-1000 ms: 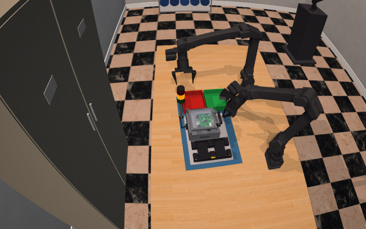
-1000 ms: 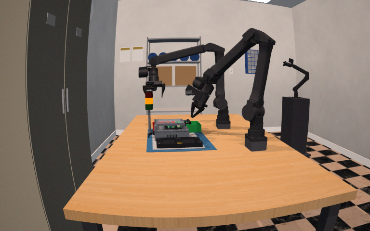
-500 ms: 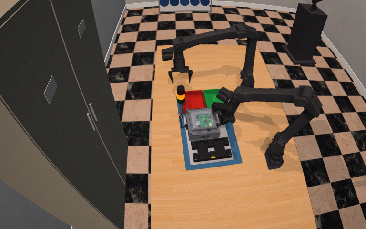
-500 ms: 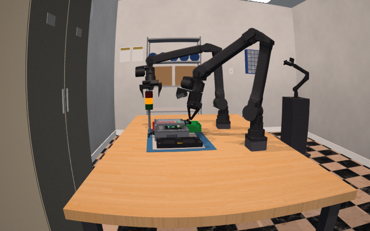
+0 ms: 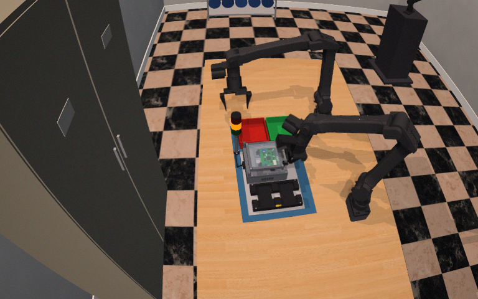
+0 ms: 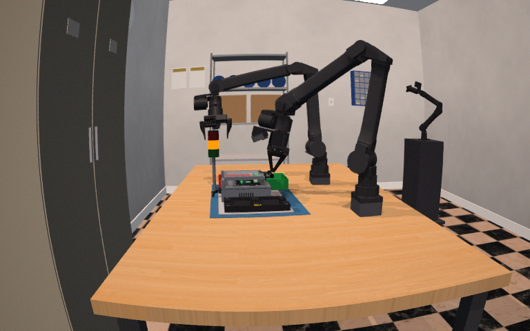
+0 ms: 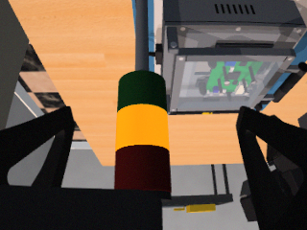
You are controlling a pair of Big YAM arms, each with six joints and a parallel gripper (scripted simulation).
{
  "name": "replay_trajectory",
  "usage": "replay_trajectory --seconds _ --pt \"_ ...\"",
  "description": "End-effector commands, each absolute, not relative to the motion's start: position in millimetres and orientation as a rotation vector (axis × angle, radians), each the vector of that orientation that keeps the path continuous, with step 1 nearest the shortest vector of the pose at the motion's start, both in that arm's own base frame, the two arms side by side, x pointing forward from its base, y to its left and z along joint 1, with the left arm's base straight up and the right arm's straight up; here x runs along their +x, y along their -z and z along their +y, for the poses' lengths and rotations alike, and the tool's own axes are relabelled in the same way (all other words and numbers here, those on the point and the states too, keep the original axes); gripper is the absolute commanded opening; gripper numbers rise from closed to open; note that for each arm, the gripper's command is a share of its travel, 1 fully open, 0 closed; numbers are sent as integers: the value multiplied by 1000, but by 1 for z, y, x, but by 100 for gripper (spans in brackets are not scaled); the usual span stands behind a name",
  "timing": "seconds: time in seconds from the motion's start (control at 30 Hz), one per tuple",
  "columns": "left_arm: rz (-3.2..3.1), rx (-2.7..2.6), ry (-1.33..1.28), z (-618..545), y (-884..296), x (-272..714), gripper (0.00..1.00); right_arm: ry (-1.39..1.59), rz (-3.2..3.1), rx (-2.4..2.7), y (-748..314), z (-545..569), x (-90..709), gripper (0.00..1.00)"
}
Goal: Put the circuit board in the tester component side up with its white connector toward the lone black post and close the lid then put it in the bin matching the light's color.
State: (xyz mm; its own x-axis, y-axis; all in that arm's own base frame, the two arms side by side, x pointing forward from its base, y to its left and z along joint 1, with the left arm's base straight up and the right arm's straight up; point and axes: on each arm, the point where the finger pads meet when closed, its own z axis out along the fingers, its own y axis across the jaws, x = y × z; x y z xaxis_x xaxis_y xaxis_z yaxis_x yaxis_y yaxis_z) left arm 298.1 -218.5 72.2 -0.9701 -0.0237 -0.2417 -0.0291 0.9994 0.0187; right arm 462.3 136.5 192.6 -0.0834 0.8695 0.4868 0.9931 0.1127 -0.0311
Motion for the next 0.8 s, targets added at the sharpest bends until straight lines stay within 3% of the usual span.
replay_trajectory --seconds 0.0,0.77 --pt "2873 -43 3 -231 -87 307 0 484 -2040 -1810 -212 141 474 100" --pt "2861 -44 20 -226 -92 304 0 484 -2040 -1810 -212 141 474 100"
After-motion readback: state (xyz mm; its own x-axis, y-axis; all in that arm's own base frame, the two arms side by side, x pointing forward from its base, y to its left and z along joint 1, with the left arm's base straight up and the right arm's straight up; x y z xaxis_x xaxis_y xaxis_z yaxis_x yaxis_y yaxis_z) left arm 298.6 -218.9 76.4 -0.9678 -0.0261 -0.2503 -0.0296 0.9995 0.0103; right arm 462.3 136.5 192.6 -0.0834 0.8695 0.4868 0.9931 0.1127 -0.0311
